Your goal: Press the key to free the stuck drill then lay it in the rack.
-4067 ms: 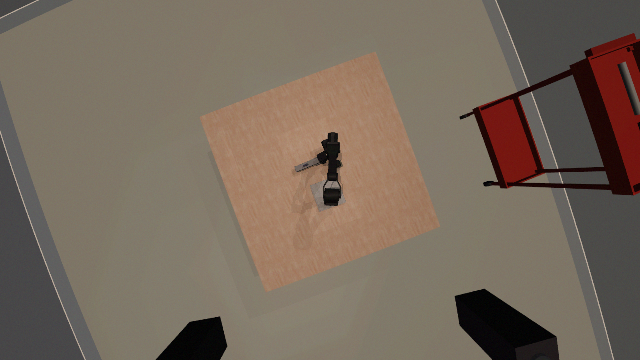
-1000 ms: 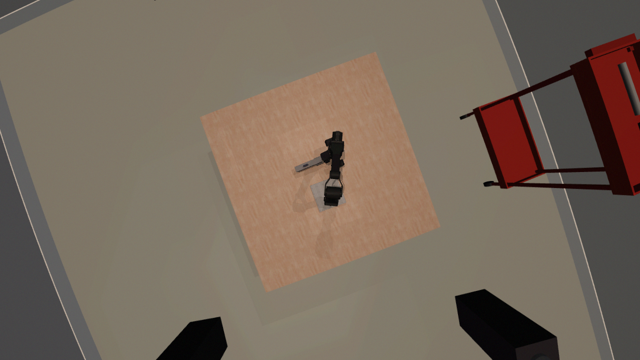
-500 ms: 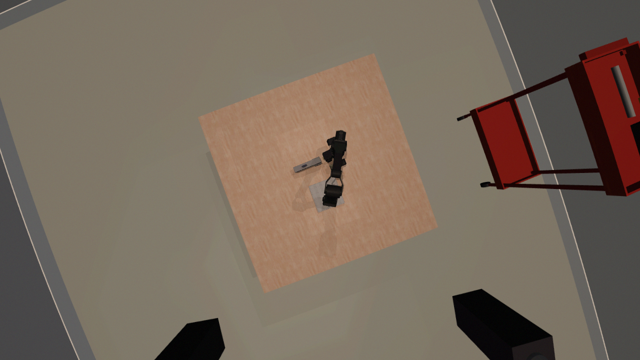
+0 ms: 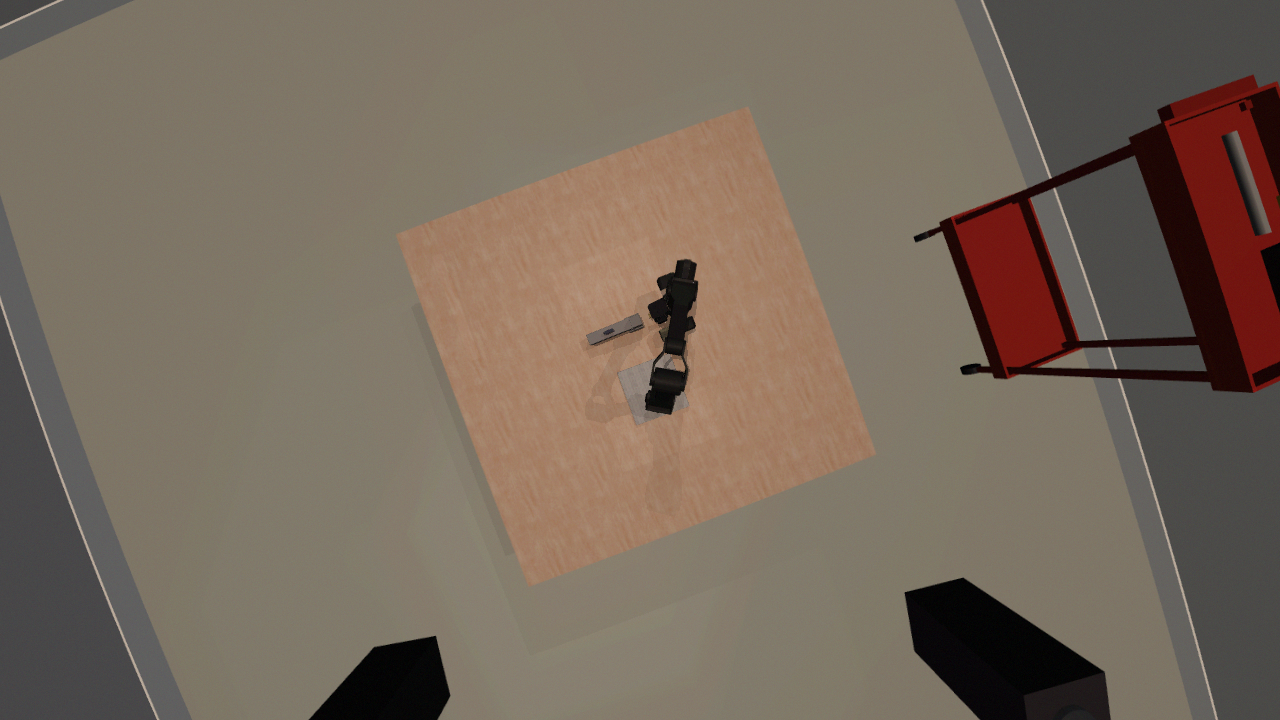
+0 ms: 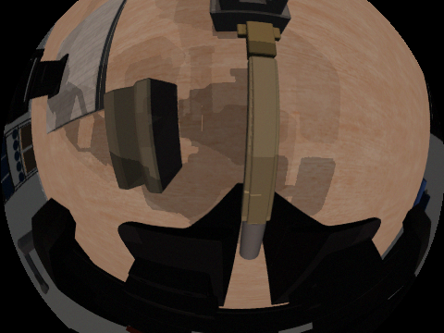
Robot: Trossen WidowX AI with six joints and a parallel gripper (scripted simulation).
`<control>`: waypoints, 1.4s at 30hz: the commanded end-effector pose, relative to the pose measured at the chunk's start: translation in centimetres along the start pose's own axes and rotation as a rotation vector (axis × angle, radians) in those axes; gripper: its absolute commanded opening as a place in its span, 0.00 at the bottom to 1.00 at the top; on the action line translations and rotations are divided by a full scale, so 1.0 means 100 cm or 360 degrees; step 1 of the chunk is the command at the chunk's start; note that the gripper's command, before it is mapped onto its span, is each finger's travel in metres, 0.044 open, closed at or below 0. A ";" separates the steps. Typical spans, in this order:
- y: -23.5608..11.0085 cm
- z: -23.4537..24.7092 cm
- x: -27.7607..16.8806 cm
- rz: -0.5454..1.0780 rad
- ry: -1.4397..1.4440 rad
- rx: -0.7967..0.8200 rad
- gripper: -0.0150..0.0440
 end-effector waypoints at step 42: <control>-0.023 0.003 0.004 0.0003 -0.0008 -0.0005 0.25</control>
Point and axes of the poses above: the point midway between the two fingers, 35 mm back from their tips, its own y axis out along the fingers, its own z axis across the jaws, x = y × z, the point moved 9 cm from there along -y, back along the fingers, and after that the axes turned 5 degrees about -y, right-handed, at the moved point
